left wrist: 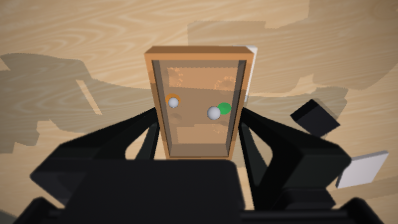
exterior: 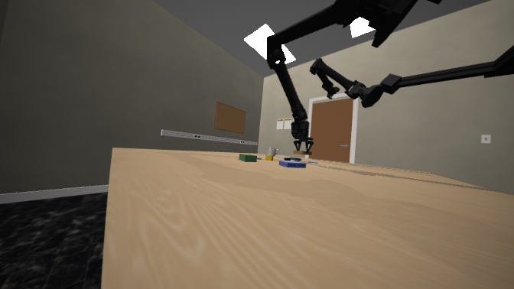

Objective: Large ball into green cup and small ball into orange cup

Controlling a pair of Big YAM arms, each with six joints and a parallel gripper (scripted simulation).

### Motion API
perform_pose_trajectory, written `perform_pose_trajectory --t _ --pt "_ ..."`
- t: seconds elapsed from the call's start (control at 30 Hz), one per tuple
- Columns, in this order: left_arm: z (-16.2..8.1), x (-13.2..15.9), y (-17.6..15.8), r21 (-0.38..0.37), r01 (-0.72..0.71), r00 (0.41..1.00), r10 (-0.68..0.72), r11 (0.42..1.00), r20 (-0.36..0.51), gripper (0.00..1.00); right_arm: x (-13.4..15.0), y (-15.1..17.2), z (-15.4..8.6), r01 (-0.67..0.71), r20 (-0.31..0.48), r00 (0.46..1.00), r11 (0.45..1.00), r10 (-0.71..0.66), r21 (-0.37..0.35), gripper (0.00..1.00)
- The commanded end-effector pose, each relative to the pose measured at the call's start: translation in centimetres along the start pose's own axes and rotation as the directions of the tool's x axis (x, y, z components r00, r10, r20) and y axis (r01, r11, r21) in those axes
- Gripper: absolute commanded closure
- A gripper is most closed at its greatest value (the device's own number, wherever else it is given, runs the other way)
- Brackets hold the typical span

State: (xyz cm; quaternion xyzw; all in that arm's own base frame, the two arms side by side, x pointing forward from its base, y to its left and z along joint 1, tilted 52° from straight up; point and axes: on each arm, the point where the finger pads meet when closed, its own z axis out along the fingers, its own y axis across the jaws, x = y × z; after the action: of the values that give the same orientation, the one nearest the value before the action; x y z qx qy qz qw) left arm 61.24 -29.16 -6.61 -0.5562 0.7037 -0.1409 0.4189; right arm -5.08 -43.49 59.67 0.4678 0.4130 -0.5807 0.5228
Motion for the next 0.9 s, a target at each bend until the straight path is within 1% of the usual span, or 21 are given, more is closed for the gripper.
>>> perform_pose_trajectory --t 0.0,0.07,0.13,0.17,0.2,0.23,0.27,0.33,0.37,0.4,0.43,0.47,0.5,0.53,0.87 --pt "-0.7 0.4 -0.5 0.014 -0.007 1.0 0.007 1.0 -0.009 0.3 -3.1 -0.8 -0.3 0.014 0.045 0.999 1.0 -0.015 0.02 0.0" --pt "-0.8 0.9 0.0 0.02 -0.02 1.0 0.02 1.0 -0.006 0.3 -3.1 -0.8 -0.3 0.014 0.045 0.999 1.0 -0.015 0.02 0.0" --pt "-0.7 0.5 -0.4 0.022 -0.01 1.0 0.01 1.0 -0.011 0.3 -3.1 -0.8 -0.3 0.014 0.045 0.999 1.0 -0.015 0.02 0.0" --pt "-0.7 1.7 0.8 0.029 -0.039 0.999 0.039 0.999 -0.005 0.3 -3.1 -0.8 -0.3 0.014 0.045 0.999 1.0 -0.015 0.02 0.0" --pt "-0.5 0.4 -0.3 0.05 -0.024 1.0 0.024 0.998 -0.011 0.3 -3.1 -0.8 -0.3 0.014 0.045 0.999 1.0 -0.015 0.02 0.0" --pt "-0.5 1.2 0.6 0.055 -0.04 0.999 0.041 0.998 -0.004 0.3 -3.1 -0.8 -0.3 0.014 0.045 0.999 1.0 -0.015 0.02 0.0" --pt "-0.3 0.4 0.1 0.035 -0.012 1.0 0.012 0.999 -0.006 0.3 -3.1 -0.8 -0.3 0.014 0.045 0.999 1.0 -0.015 0.02 0.0" --pt "-0.3 0.4 0.1 0.035 -0.012 1.0 0.012 0.999 -0.006 0.3 -3.1 -0.8 -0.3 0.014 0.045 0.999 1.0 -0.015 0.02 0.0" --pt "-0.2 -1.2 -1.5 0.019 0.037 0.999 -0.037 0.999 -0.004 0.3 -3.1 -0.8 -0.3 0.014 0.045 0.999 1.0 -0.015 0.02 0.0" --pt "-0.5 0.9 0.1 0.014 0.001 1.0 -0.001 1.0 0.0 0.3 -3.1 -0.8 -0.3 0.014 0.045 0.999 1.0 -0.015 0.02 0.0" --pt "-0.4 -0.3 -1.1 0.037 0.002 1.0 -0.001 0.999 -0.009 0.3 -3.1 -0.8 -0.3 0.014 0.045 0.999 1.0 -0.015 0.02 0.0" --pt "-0.5 0.8 0.0 0.013 0.003 1.0 -0.003 1.0 -0.001 0.3 -3.1 -0.8 -0.3 0.014 0.045 0.999 1.0 -0.015 0.02 0.0" --pt "-0.4 1.3 0.5 -0.009 0.002 1.0 -0.002 1.0 0.002 0.3 -3.1 -0.8 -0.3 0.014 0.045 0.999 1.0 -0.015 0.02 0.0" --pt "-0.3 -0.1 -0.7 0.006 0.016 1.0 -0.016 1.0 -0.004 0.3 -3.1 -0.8 -0.3 0.014 0.045 0.999 1.0 -0.015 0.02 0.0" --pt "-0.3 -0.1 -0.4 0.007 0.013 1.0 -0.013 1.0 0.0 0.3 -3.1 -0.8 -0.3 0.014 0.045 0.999 1.0 -0.015 0.02 0.0"
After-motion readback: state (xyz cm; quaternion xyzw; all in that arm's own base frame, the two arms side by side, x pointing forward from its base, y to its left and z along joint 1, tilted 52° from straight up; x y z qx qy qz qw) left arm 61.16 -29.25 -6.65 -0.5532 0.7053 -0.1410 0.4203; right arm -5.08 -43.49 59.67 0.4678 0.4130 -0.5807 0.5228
